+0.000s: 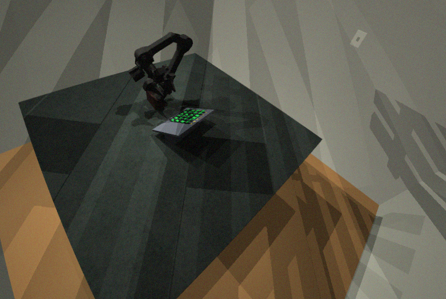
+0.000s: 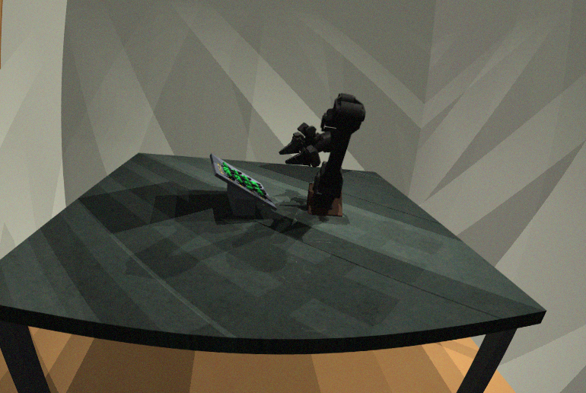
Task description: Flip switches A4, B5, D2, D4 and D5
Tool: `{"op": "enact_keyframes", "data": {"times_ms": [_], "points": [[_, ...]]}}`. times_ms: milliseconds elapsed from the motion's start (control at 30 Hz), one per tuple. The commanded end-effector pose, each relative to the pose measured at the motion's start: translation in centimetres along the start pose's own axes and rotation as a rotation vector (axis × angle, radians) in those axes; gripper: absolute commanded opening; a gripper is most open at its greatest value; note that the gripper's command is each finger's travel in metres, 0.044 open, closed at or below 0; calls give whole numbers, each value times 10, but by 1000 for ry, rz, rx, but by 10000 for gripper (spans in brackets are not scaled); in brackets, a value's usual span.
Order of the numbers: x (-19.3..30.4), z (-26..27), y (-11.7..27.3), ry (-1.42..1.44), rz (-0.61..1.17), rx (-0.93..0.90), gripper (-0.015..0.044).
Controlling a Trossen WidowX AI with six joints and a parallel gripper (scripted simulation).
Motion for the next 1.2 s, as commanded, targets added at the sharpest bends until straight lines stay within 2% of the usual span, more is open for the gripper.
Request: {"op": "enact_keyframes", "data": {"times_ms": [0, 200, 467, 633, 867, 1000, 1167], "points": [[-1, -1, -1, -2, 7, -3, 374], [-38, -26, -26, -60, 239, -81, 216], [-105, -33, -96, -61, 507, -119, 6], [-140, -21, -144, -97, 607, -95, 0], [-140, -20, -147, -99, 609, -94, 0], [-120, -16, -171, -99, 585, -93, 0], [-119, -16, -172, -99, 583, -94, 0]]}}
Point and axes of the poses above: the point midway between the two fingers, 35 mm back from their tips, its own y axis back along the fingers, its own z axis across the jaws, x = y × z, the point moved 10 cm from there along y, back along the fingers
